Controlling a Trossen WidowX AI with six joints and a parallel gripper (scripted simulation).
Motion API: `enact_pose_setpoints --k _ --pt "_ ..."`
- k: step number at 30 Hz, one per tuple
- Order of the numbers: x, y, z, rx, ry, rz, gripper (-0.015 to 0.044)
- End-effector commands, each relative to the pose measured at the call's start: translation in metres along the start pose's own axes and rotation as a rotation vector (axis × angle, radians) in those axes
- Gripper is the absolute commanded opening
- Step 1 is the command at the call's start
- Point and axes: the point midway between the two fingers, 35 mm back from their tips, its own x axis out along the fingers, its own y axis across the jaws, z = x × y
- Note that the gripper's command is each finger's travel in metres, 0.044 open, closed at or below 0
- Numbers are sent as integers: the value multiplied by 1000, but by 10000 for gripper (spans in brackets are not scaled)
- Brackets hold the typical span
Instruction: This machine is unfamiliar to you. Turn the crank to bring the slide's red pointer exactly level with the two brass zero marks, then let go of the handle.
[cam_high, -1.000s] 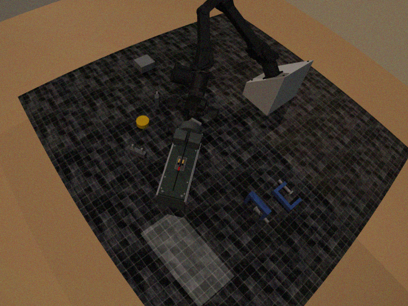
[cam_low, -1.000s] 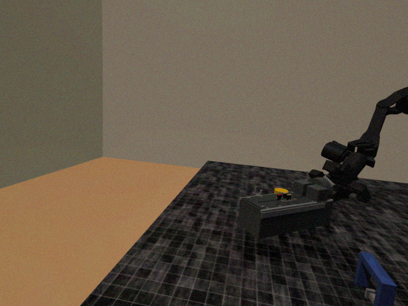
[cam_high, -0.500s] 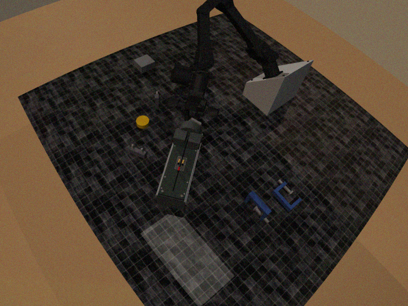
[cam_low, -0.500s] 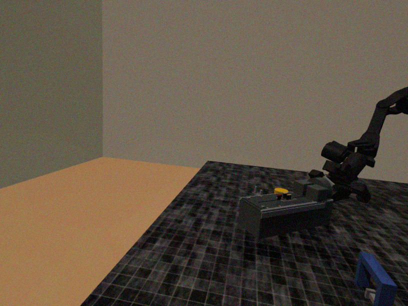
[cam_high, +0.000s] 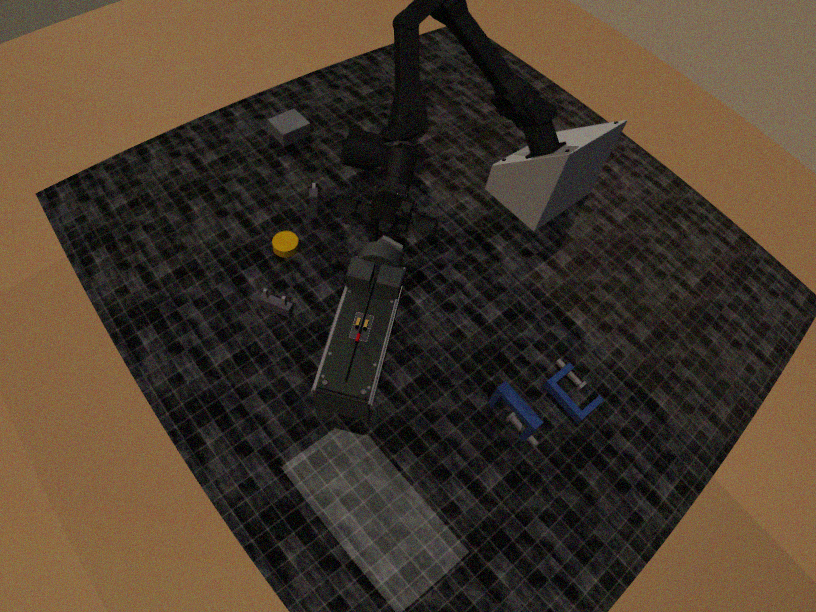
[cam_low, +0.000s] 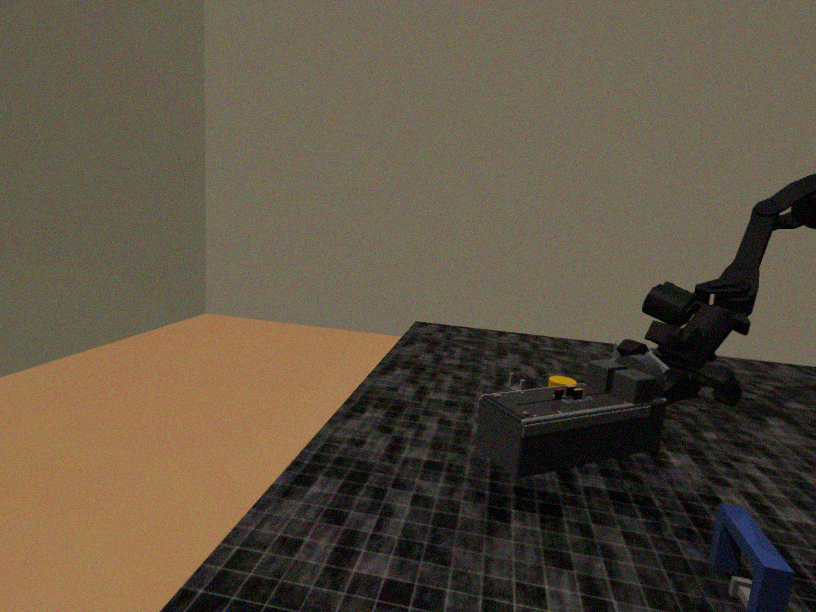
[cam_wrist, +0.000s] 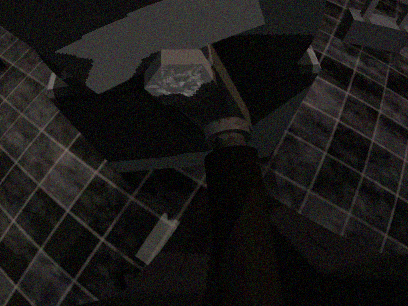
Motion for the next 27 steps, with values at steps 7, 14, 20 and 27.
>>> enact_pose_setpoints --k 7,14,20,27 --pt "0 0 0 0 0 0 0" --pt "0 0 0 0 0 0 79" --pt "0 0 0 0 0 0 236" --pt "0 0 0 0 0 0 420"
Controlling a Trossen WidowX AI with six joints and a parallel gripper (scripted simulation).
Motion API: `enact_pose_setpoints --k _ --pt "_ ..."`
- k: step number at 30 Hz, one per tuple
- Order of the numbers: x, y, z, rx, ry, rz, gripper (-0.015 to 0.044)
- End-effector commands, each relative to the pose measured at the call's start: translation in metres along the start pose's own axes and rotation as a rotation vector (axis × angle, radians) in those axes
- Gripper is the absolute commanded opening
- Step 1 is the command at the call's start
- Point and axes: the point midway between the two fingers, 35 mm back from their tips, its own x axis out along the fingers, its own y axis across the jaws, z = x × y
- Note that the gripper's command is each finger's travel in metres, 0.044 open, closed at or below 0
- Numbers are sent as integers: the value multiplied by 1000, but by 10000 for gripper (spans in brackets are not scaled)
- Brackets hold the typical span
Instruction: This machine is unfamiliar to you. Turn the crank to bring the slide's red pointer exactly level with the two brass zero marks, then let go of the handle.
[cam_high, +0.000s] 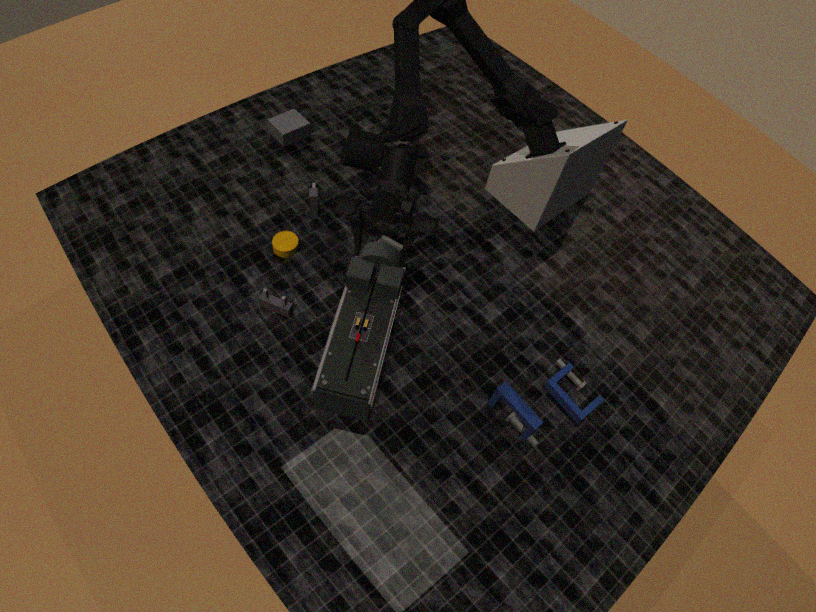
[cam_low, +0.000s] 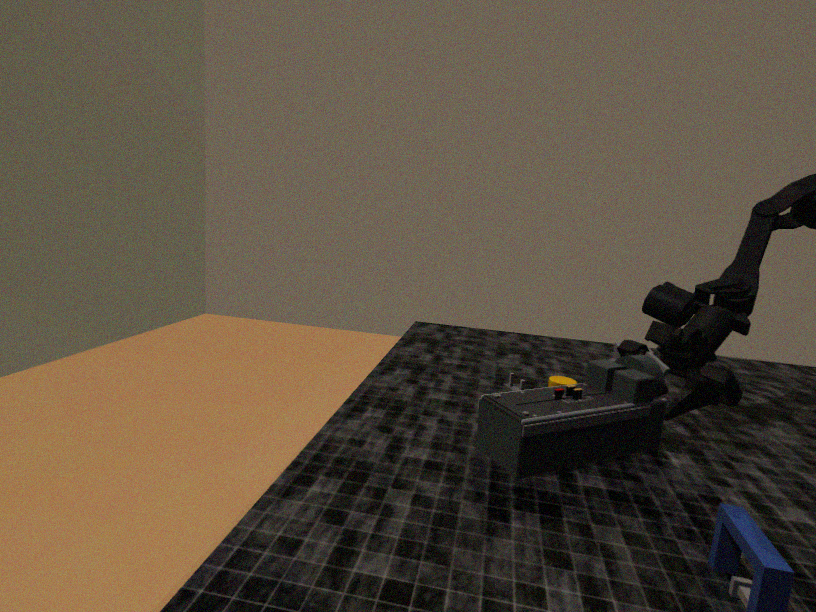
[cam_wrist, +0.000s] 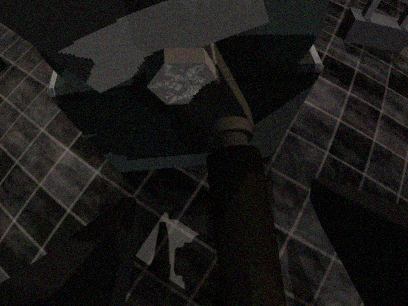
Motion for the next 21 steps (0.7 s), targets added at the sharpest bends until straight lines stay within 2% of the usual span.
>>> enact_pose_setpoints --k 1,16,21 --pt "0 0 0 0 0 0 440" --pt "-38 -1 40 1 -2 1 440" --pt "-64 -3 73 1 -3 5 440"
